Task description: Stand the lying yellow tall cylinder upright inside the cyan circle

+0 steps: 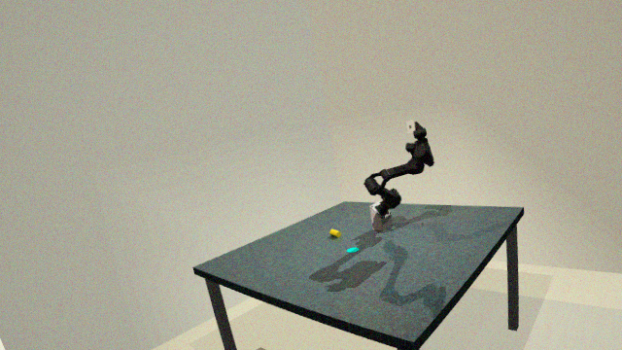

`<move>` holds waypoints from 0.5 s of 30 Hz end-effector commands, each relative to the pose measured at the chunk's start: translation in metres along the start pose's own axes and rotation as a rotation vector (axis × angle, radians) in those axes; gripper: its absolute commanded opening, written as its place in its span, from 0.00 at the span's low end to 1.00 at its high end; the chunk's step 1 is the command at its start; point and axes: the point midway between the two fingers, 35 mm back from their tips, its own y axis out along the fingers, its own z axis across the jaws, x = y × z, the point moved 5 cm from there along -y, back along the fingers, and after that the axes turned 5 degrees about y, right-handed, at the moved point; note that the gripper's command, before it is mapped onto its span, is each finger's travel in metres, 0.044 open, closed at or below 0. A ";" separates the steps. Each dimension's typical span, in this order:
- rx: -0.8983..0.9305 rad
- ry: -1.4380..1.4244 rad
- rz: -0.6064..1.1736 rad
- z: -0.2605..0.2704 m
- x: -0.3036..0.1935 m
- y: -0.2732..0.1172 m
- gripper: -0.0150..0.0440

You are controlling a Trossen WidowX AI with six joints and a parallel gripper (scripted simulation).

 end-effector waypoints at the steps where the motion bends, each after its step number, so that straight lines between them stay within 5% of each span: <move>1: 0.001 0.002 0.002 0.000 0.000 0.000 0.89; 4: 0.020 0.030 0.025 0.004 -0.006 0.000 0.78; 15: 0.221 0.092 0.342 0.044 -0.068 -0.020 0.78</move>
